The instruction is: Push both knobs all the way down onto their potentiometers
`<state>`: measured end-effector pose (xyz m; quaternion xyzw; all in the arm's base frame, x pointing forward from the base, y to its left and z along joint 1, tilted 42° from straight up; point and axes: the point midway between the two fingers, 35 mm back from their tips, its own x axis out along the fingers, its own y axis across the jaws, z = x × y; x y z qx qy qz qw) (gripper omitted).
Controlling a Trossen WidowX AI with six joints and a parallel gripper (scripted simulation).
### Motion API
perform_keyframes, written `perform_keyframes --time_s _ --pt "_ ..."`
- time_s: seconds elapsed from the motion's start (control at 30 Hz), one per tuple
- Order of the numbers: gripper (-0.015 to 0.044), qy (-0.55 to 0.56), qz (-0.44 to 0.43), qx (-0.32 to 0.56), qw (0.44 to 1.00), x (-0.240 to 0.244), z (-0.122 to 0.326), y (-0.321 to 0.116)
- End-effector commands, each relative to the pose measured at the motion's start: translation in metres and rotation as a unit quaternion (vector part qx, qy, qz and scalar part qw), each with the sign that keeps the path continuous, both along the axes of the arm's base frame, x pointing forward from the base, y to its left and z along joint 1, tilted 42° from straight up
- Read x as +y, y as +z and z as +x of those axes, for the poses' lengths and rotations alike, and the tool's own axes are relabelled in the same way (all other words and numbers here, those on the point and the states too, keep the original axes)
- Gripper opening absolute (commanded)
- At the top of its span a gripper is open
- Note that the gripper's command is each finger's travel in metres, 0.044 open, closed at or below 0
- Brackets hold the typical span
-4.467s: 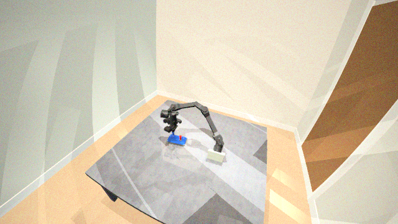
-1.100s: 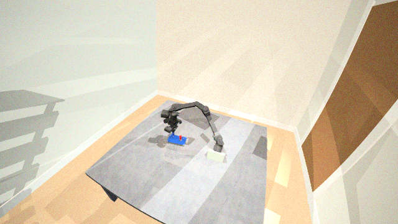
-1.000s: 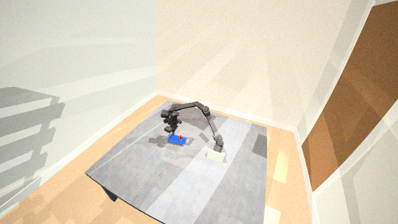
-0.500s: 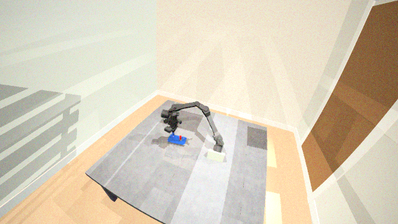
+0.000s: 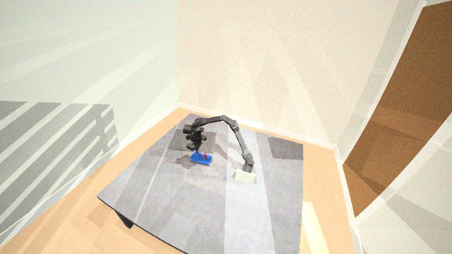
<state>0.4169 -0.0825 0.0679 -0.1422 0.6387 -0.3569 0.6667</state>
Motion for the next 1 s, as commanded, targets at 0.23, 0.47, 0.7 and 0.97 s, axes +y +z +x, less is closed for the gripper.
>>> perform_keyframes --time_s 0.23,0.47,0.7,0.97 --pt "0.0000 -0.017 -0.006 0.005 1.000 -0.0201 -0.0016 -0.0145" --pt "0.0000 -0.017 -0.006 0.005 1.000 -0.0203 -0.0016 -0.0146" --pt "0.0000 -0.017 -0.006 0.005 1.000 -0.0215 -0.0018 -0.0159" --pt "0.0000 -0.017 -0.006 0.005 1.000 -0.0220 -0.0019 -0.0165"
